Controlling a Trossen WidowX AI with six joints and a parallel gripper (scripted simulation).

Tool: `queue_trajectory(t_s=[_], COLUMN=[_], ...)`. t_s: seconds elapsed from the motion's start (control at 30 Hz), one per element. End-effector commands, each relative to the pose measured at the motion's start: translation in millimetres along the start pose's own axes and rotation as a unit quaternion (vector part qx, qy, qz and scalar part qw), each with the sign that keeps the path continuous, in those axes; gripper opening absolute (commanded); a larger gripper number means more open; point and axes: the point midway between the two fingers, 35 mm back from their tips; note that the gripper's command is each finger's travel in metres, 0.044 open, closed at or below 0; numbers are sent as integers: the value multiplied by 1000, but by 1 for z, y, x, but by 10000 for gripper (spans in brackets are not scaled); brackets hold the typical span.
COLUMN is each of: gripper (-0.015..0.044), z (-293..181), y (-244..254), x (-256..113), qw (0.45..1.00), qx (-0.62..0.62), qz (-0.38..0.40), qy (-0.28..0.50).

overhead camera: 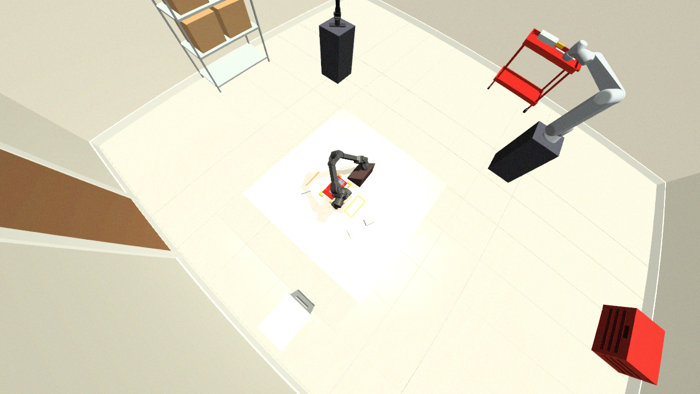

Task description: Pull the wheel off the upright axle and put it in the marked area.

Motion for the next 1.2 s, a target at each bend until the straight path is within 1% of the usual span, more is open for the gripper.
queue_trajectory(t_s=[0.0,0.17,0.2,1.17], gripper=[142,10,0,0], z=[0,0,0,0], y=[0,0,0,0], x=[0,-1,-1,-11], qw=[1000,1000,1000,1000], qx=[1,1,1,0], qz=[-1,-1,0,0], qy=[0,0,0,0])
Point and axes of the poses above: the point midway between the two fingers, 35 mm back from their tips, its own x axis out along the fingers, its own y axis across the jaws, z = x × y, and after that the axes turned 1 degree about -x, right-handed
